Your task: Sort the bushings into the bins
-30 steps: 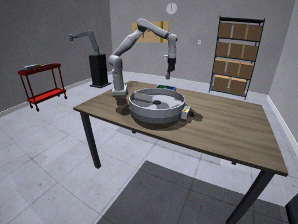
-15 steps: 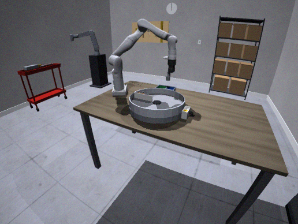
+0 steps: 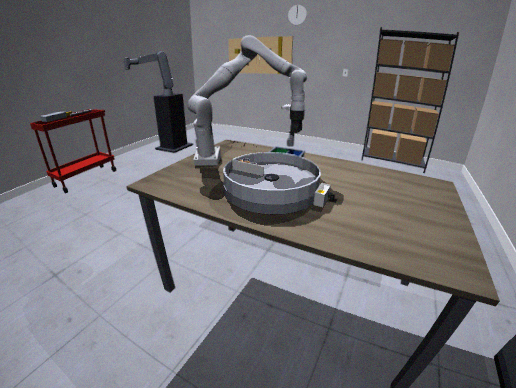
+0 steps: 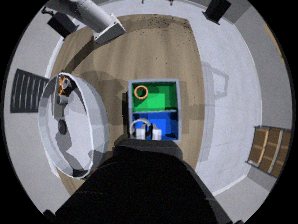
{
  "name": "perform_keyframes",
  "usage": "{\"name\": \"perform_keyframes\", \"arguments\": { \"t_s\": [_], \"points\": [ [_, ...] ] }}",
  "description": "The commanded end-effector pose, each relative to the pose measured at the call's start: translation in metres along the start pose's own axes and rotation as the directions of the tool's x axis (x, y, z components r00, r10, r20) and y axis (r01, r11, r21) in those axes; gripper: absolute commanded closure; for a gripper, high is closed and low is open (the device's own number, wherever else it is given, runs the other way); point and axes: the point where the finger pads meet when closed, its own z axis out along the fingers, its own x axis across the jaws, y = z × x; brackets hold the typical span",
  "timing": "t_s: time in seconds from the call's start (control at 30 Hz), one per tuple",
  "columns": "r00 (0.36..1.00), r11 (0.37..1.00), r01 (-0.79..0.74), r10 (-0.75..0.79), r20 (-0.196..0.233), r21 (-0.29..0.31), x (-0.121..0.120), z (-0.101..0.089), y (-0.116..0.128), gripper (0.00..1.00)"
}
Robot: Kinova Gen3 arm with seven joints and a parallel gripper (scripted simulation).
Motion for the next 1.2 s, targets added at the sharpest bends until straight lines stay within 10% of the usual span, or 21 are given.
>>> {"name": "perform_keyframes", "arguments": {
  "t_s": [0.0, 0.4, 1.17],
  "points": [
    [1.0, 1.0, -0.004, 0.004, 0.006, 0.004, -0.003, 0.013, 0.0, 1.0],
    [1.0, 1.0, -0.004, 0.004, 0.006, 0.004, -0.003, 0.047, -0.001, 1.0],
    [1.0, 1.0, -0.004, 0.004, 0.006, 0.004, -0.003, 0.057, 0.0, 1.0]
  ]
}}
